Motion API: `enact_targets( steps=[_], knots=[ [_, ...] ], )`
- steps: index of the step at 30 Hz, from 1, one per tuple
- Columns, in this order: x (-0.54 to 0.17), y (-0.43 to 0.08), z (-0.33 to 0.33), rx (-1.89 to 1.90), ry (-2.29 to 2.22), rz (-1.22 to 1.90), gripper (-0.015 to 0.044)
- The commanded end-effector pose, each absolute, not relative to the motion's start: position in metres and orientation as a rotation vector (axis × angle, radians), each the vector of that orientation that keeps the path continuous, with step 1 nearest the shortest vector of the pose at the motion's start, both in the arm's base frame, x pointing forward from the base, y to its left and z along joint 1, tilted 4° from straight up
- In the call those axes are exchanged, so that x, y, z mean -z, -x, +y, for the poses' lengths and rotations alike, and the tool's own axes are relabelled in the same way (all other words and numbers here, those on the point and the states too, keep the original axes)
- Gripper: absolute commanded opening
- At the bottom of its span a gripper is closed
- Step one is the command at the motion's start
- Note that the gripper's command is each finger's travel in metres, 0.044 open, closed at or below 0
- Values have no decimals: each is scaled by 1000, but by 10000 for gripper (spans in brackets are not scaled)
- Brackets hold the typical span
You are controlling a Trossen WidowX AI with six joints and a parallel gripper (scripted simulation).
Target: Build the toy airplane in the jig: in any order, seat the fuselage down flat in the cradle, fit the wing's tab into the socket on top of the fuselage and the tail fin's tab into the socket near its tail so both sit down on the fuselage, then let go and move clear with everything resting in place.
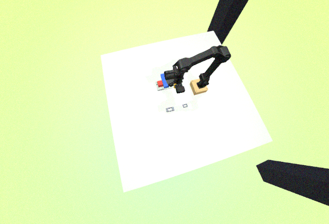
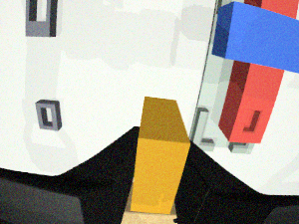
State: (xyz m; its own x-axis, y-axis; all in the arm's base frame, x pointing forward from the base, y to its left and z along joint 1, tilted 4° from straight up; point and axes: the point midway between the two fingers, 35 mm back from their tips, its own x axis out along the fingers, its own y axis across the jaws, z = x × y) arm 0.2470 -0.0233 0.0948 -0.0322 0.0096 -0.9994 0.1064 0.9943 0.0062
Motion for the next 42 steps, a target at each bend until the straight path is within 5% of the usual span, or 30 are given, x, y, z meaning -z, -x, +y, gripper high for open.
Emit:
enact_targets(
  steps=[1, 36, 39, 42],
  knots=[
    [-89, -246, -35, 78, -83, 1615, 0],
    [-67, -215, -138, 58, -70, 1623, 0],
    [-67, -215, -138, 58, -70, 1623, 66],
    [-67, -215, -138, 58, -70, 1623, 66]
  ],
)
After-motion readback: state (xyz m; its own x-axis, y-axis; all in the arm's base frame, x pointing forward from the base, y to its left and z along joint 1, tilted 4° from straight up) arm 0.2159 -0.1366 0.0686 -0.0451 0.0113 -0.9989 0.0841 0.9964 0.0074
